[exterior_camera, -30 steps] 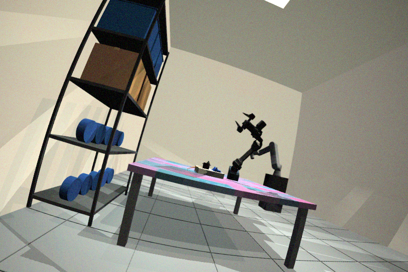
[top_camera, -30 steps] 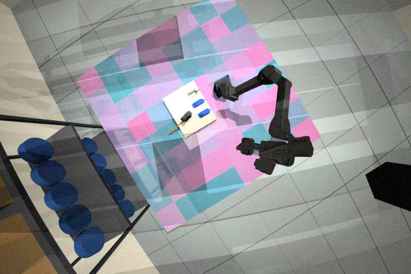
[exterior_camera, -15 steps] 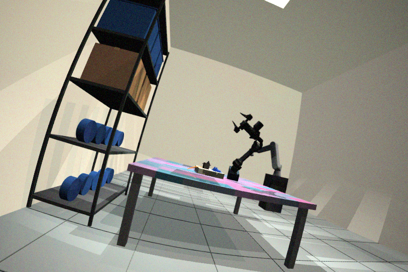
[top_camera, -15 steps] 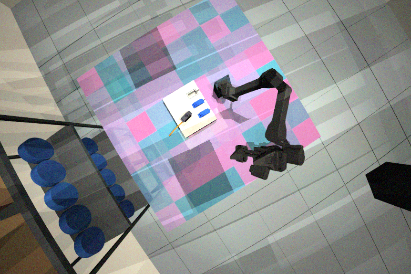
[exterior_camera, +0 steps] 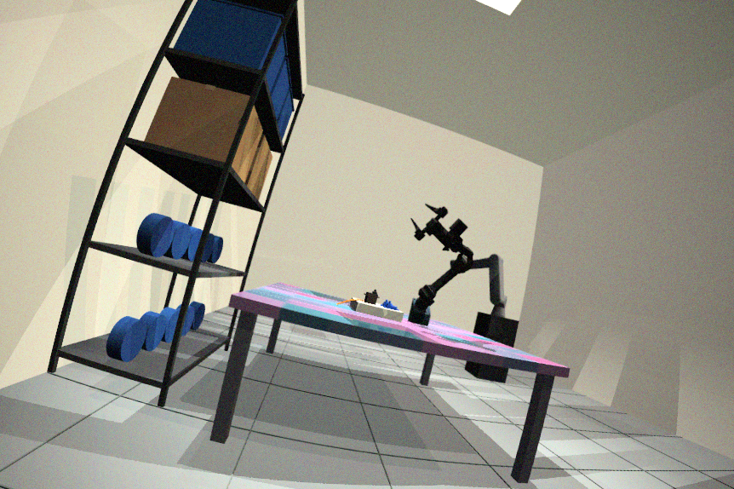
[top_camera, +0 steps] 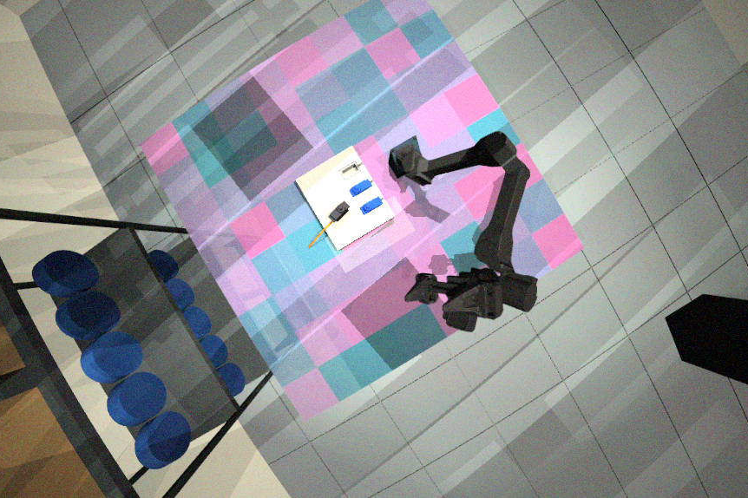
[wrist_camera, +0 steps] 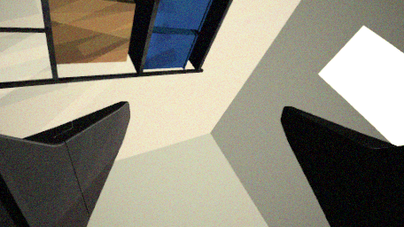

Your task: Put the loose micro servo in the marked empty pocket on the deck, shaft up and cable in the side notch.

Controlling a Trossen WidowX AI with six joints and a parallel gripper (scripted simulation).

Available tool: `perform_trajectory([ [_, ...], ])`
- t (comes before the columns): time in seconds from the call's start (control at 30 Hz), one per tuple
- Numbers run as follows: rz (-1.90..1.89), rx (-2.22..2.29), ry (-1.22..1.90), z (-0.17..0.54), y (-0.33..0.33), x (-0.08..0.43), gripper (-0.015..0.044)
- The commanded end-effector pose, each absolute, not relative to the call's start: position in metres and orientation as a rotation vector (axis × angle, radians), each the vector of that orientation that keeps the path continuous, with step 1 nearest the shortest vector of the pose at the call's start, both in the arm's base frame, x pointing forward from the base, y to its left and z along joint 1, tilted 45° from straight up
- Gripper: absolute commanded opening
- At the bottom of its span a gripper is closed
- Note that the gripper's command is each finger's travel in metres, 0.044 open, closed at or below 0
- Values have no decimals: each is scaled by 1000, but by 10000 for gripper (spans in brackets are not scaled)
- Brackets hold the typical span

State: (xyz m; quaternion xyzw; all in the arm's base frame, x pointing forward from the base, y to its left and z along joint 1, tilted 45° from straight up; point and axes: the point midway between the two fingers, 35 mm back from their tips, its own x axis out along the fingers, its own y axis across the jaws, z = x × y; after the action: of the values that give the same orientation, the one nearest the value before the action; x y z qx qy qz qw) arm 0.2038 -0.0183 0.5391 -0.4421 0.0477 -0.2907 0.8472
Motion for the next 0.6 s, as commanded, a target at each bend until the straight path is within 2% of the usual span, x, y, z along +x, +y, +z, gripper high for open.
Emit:
perform_trajectory([
  [0.0,-594,-922,88,535,-12,214,440],
  [0.57,-479,-822,45,514,14,257,440],
])
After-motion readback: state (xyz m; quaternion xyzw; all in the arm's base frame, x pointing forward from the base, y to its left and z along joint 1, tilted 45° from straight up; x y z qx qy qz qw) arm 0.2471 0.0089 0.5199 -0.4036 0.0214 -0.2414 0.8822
